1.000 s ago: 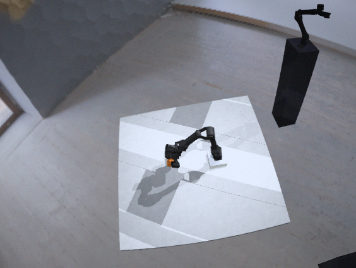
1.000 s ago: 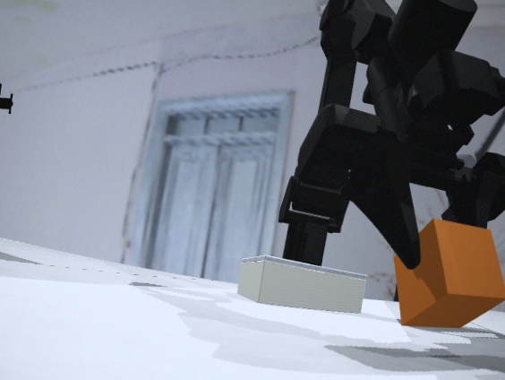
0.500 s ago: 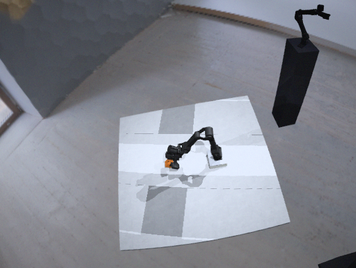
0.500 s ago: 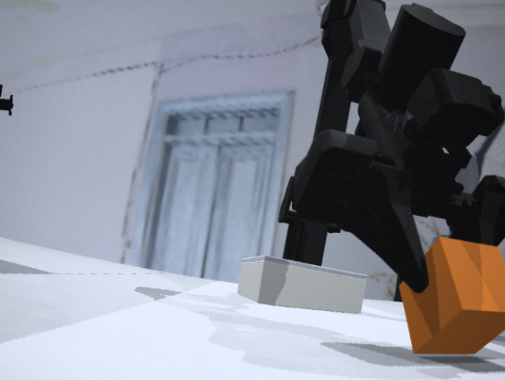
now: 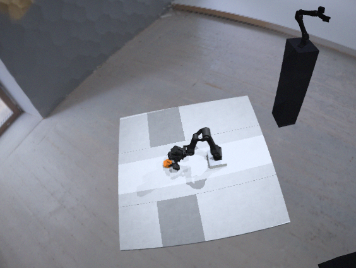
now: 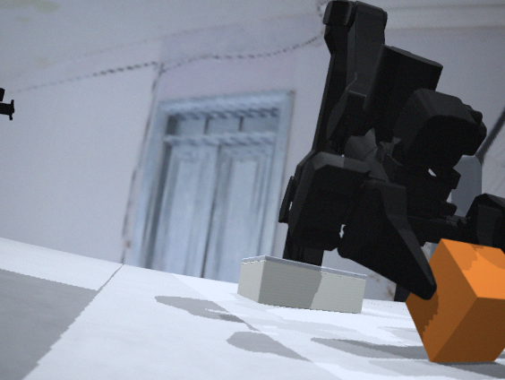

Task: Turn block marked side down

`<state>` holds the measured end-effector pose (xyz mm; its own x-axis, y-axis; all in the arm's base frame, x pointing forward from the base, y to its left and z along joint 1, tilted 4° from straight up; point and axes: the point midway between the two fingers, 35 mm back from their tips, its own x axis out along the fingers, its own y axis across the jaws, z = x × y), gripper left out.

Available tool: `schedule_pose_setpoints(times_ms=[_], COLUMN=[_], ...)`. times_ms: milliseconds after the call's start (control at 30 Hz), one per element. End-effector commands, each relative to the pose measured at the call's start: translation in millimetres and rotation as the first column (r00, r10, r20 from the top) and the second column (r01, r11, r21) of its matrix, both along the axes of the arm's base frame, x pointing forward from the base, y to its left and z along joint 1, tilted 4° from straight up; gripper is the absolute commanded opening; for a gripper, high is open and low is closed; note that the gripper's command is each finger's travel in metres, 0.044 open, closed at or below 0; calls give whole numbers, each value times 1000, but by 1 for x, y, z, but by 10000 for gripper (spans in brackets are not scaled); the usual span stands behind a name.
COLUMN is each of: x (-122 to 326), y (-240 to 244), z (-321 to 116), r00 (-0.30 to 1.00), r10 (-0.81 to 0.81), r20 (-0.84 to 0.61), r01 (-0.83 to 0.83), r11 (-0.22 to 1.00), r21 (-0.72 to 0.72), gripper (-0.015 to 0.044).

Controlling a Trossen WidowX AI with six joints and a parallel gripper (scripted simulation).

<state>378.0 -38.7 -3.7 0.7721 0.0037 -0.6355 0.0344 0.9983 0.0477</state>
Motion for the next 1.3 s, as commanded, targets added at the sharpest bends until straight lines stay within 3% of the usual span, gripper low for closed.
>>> schedule_pose_setpoints(times_ms=[0,233,900,1267], x=[-8,-16,-17,-17], y=[2,3,3,3], z=[-6,-2,1,1], r00=[999,990,985,985], r10=[-1,-4,-6,-6], r20=[48,140,171,171], r01=[1,4,5,5], r11=[1000,1000,1000,1000], r21=[5,3,2,2], gripper=[0,0,0,289])
